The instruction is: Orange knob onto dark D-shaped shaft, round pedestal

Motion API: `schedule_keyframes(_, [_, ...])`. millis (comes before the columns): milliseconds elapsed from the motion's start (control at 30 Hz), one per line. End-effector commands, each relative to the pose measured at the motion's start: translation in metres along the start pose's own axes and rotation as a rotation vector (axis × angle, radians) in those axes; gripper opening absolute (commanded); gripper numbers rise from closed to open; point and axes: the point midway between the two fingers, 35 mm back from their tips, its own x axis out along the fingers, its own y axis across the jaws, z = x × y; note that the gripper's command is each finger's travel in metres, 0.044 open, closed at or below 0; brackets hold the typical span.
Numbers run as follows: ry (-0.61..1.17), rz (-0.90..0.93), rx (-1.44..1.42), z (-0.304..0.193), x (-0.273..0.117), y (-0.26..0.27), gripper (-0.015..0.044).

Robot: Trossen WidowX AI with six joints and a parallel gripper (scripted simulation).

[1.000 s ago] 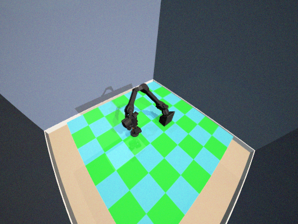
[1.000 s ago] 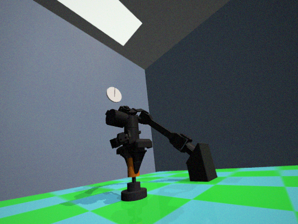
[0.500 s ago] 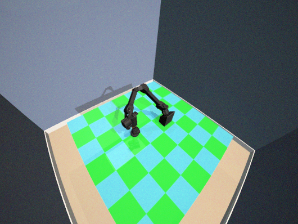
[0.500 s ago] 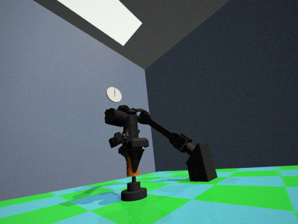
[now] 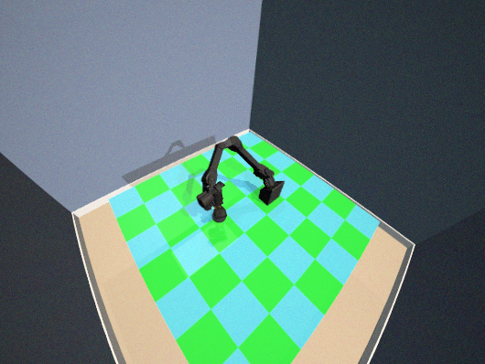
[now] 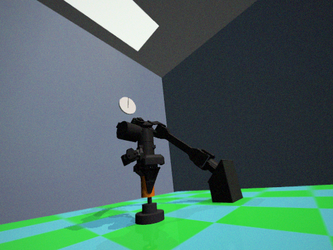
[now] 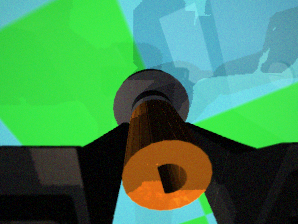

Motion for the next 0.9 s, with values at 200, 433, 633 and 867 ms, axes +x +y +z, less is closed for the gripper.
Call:
schedule_keyframes(200, [-0.004, -0.002, 0.006, -0.0038, -0.0006, -0.0012, 0.0000])
schedule_keyframes(433, [-0.004, -0.003, 0.006, -0.0026, 0.0022, -0.0011, 0.0000])
schedule_keyframes(633, [-0.004, -0.002, 0.006, -0.0011, 0.0017, -0.0001, 0.0000])
schedule_keyframes(867, [-0.004, -0.002, 0.006, -0.0019, -0.0008, -0.0007, 0.0000])
